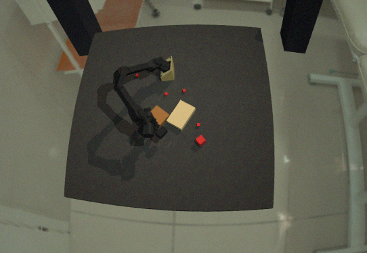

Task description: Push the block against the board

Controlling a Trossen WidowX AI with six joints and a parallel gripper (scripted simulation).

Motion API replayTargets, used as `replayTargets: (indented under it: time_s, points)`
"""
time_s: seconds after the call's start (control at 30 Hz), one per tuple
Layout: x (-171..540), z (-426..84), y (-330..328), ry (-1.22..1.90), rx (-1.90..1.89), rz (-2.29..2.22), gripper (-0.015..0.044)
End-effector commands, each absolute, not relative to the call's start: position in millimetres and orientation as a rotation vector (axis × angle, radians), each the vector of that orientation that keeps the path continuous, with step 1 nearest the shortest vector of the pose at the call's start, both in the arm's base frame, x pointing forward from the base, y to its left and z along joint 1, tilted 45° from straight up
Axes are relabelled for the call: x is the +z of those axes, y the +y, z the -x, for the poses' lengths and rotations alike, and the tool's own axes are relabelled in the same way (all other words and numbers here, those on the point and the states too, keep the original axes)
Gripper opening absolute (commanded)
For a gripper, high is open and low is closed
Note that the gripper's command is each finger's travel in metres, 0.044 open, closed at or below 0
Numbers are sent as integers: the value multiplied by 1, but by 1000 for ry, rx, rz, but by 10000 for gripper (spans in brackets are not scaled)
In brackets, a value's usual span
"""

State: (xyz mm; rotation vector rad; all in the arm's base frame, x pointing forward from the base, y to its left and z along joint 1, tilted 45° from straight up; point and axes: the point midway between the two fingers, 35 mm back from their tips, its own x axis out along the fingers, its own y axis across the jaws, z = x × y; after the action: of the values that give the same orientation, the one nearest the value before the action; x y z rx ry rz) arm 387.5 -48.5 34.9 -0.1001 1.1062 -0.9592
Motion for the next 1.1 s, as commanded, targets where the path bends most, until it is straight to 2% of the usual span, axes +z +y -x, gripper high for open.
replayTargets:
  time_s: [0.0,1.07]
  points:
    - [32,-384,-46,1104,-960,99,0]
    - [16,-361,-33,1107,-958,98,0]
